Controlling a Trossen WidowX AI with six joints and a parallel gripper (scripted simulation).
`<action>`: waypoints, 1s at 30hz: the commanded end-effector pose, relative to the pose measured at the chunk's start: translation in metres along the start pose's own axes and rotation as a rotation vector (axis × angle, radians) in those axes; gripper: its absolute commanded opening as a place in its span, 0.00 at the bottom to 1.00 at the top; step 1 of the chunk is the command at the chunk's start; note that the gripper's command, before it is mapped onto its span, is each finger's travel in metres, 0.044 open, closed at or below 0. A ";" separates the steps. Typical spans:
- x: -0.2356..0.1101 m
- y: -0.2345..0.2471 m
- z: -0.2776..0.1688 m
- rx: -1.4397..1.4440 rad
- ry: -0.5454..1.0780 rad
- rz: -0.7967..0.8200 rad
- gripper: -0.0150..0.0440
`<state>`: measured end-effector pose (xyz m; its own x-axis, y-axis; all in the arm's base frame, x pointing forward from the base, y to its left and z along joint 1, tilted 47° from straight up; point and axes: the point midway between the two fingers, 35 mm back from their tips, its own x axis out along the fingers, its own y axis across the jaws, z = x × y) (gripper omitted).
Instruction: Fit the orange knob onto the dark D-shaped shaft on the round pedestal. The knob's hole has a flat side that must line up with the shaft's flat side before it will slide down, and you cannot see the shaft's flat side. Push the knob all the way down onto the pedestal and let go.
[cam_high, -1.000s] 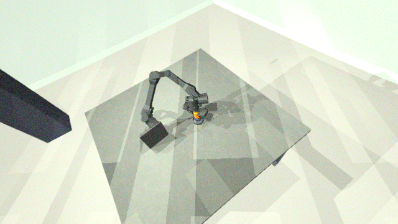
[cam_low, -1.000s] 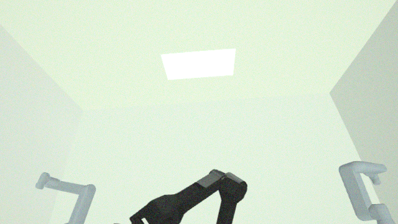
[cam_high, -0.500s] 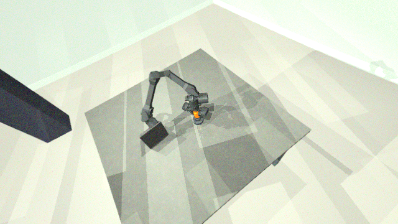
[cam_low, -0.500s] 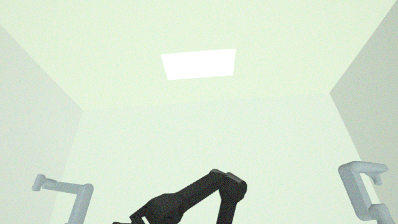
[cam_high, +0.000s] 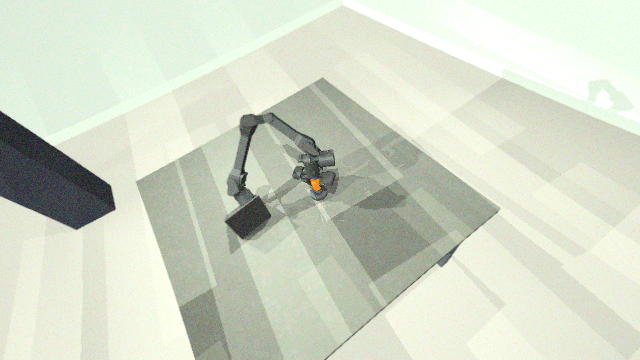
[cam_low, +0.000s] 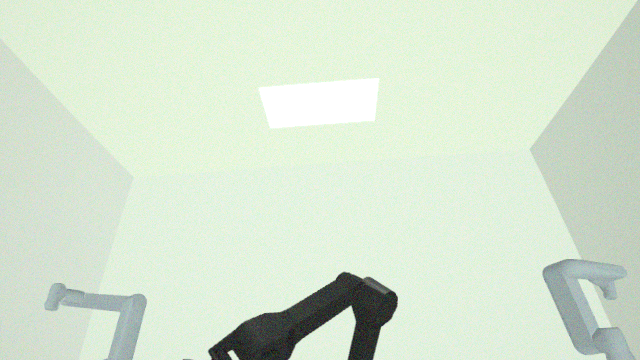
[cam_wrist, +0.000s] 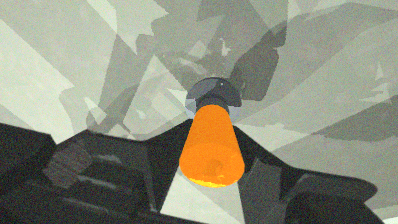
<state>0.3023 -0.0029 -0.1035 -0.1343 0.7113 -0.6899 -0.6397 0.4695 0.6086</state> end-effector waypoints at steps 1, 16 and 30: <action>0.000 0.000 0.001 -0.007 -0.003 -0.001 0.25; -0.004 -0.001 0.001 -0.035 -0.003 -0.001 0.25; 0.001 -0.001 0.001 -0.216 -0.003 -0.001 0.25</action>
<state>0.3030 -0.0030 -0.1033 -0.1343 0.7112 -0.6900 -0.7811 0.3525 0.5153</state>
